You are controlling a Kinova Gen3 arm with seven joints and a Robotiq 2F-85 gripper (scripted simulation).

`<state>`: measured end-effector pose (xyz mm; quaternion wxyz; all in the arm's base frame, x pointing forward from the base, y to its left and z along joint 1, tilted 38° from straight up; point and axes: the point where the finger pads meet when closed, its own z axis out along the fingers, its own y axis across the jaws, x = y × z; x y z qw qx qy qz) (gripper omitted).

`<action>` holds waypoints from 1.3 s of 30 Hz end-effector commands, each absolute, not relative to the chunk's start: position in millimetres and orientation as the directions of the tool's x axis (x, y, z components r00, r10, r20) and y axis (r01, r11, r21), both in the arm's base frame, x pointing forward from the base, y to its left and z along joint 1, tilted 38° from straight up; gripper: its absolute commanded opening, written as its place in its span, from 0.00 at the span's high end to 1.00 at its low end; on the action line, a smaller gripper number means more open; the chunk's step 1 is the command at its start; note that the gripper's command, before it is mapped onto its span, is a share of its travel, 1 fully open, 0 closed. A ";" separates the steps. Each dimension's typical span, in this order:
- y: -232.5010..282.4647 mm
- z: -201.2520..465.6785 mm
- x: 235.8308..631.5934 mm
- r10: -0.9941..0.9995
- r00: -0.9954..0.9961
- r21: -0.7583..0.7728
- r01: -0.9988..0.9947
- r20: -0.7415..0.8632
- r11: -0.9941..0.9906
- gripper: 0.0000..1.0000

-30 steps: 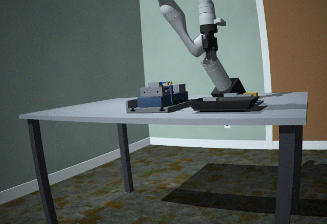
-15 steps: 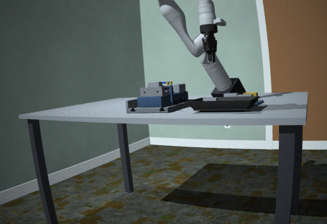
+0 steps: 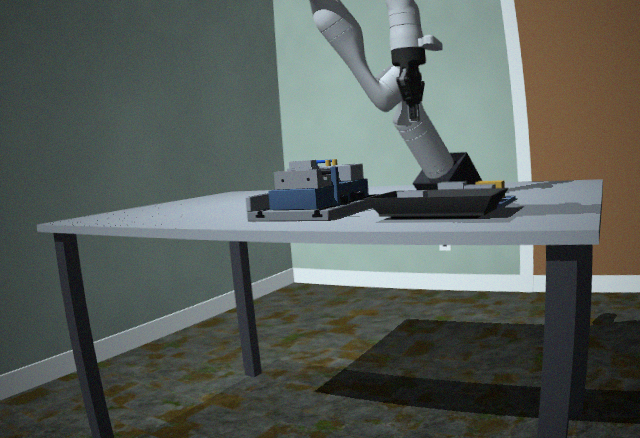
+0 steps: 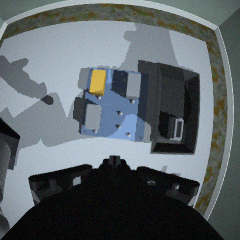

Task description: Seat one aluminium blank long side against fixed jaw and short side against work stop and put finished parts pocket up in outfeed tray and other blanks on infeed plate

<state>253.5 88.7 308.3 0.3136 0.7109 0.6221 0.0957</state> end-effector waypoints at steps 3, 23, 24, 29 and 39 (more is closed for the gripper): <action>88.8 307.9 253.9 0.945 0.207 0.566 0.824 -0.253 -0.029 1.00; 81.4 289.9 266.0 0.945 0.207 0.566 0.824 -0.253 -0.029 1.00; 80.7 288.3 267.0 0.945 0.207 0.566 0.824 -0.253 -0.029 1.00; 78.0 281.6 271.5 0.945 0.207 0.566 0.824 -0.253 -0.029 1.00; 72.1 267.3 281.1 0.945 0.207 0.566 0.824 -0.253 -0.029 1.00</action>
